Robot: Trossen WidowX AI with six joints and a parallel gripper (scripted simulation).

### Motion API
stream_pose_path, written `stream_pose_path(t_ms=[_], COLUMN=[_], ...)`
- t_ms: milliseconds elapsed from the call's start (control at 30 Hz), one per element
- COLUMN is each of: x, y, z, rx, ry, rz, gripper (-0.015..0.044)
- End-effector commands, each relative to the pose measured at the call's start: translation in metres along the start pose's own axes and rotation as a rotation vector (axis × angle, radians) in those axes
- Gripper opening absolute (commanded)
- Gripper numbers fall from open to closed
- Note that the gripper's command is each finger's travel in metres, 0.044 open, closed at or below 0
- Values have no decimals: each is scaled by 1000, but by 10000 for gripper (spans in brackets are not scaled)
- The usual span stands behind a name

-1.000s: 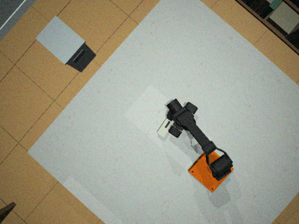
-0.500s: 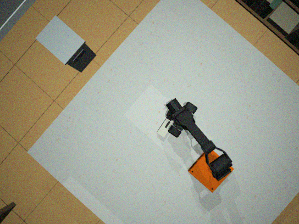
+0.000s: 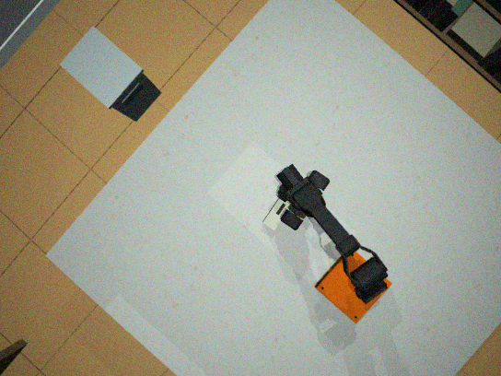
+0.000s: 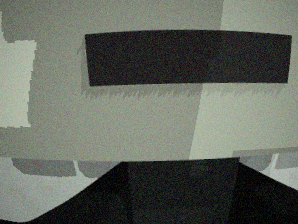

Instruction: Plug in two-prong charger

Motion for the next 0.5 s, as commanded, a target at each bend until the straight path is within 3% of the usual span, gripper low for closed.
stream_pose_path(t_ms=[0,467], x=[1,1], y=[11,12], z=[-3,-3], rx=[1,1], ry=[-8,-8], rz=[-29,-29], gripper=[0,0])
Point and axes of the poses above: the point midway between the two fingers, 35 mm back from their tips, its own x axis back along the fingers, its own z axis across the jaws, y = z × x, the point moved 3 cm from there along x, back along the fingers, and after that the axes turned 13 degrees about x, right-handed, at the moved point
